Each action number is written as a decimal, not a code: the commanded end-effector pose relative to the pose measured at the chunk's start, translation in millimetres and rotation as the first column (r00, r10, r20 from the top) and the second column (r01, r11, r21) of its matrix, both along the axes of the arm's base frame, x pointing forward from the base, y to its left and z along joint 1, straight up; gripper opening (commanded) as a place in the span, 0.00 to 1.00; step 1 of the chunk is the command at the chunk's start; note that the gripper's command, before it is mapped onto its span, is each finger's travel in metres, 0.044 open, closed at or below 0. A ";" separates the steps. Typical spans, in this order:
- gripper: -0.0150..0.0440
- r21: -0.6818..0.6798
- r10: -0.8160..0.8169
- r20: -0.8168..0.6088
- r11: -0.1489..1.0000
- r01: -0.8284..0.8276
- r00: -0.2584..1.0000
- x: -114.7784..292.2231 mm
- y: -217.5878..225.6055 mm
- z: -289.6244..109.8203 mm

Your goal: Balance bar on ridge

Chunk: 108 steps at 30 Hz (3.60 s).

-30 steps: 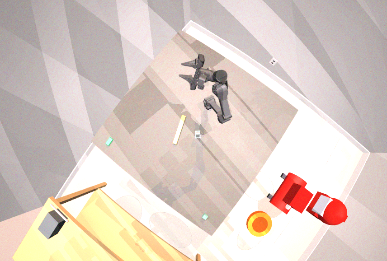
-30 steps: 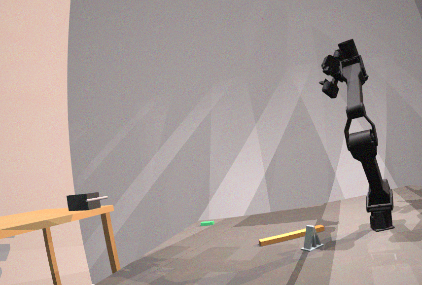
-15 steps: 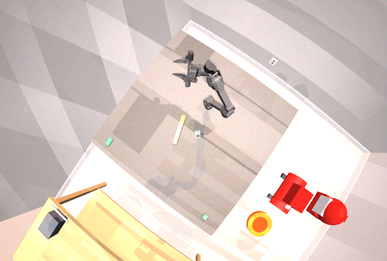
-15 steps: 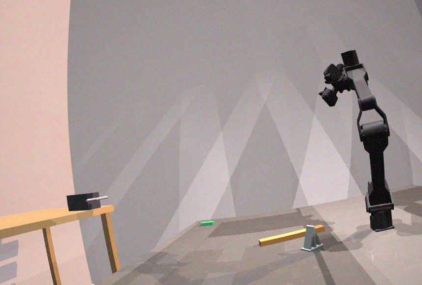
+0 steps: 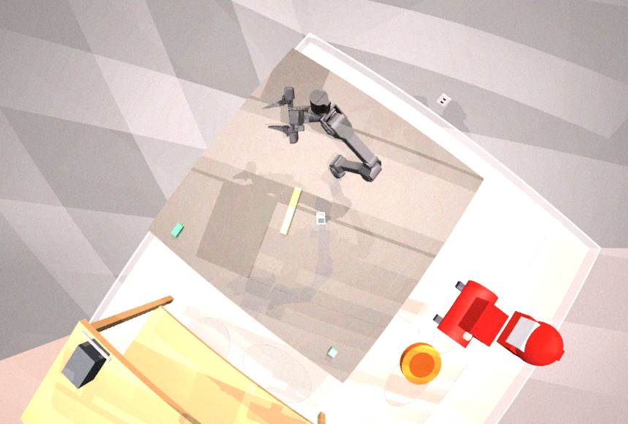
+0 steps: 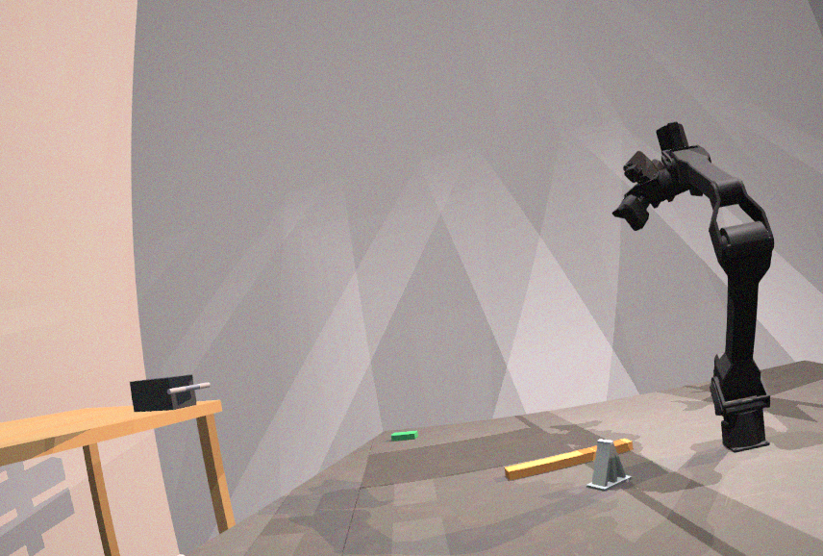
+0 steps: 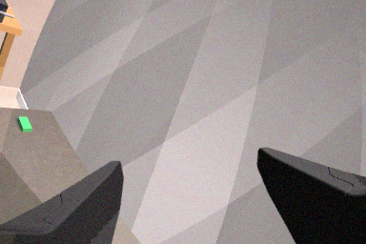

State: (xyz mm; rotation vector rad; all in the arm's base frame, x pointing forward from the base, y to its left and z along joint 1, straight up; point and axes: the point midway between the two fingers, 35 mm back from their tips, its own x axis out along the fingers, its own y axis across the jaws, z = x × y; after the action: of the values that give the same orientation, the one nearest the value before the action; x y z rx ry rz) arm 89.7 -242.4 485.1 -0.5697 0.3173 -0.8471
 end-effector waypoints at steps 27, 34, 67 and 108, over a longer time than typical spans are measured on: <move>0.79 0.451 0.222 -0.096 0.879 -0.157 0.970 99.7 -24.1 -124.8; 0.79 0.528 0.305 -0.146 0.829 -0.186 0.941 126.3 -14.0 -156.6; 0.79 0.799 0.632 -0.460 0.601 -0.020 0.624 195.0 87.7 -305.9; 0.79 0.776 0.728 -0.628 0.615 0.142 0.277 187.7 151.9 -415.9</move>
State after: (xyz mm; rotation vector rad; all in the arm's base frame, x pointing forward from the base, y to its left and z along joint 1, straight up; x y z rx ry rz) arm 278.1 -90.3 73.5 -0.2613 1.5271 0.2446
